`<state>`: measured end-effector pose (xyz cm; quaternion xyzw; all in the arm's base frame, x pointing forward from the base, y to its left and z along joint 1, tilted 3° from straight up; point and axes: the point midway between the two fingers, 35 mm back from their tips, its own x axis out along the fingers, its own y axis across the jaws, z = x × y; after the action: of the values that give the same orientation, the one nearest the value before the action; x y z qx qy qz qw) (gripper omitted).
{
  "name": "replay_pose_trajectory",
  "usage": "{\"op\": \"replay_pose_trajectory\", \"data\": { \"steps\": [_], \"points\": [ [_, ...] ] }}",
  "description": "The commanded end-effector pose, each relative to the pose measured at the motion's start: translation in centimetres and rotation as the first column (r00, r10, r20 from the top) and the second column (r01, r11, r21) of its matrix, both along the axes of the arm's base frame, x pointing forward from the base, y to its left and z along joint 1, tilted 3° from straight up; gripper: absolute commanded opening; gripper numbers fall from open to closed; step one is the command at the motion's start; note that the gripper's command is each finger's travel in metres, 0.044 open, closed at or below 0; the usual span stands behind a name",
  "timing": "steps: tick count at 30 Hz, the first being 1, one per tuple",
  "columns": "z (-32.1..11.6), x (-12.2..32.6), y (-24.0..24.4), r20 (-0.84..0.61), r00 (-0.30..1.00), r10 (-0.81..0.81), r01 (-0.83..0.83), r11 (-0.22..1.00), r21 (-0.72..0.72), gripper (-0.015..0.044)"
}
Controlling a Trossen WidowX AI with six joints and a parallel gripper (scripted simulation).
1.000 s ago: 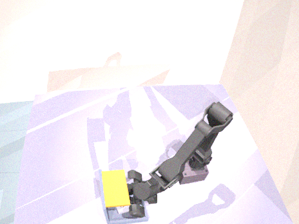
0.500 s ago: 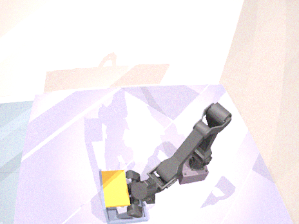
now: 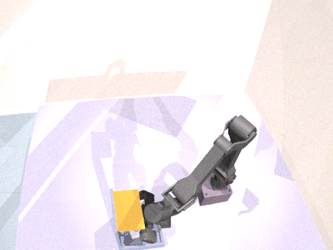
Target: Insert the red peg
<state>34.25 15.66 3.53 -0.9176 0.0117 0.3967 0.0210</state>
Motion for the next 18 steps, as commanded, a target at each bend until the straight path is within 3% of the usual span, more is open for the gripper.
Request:
{"op": "replay_pose_trajectory", "data": {
  "steps": [1,18],
  "points": [
    [0.08,0.30,0.18,0.003,1.000,0.004,-0.004,1.000,0.002,0.0000],
    [-0.05,0.84,0.52,0.003,1.000,0.004,-0.004,1.000,0.002,0.0000]
  ]
}}
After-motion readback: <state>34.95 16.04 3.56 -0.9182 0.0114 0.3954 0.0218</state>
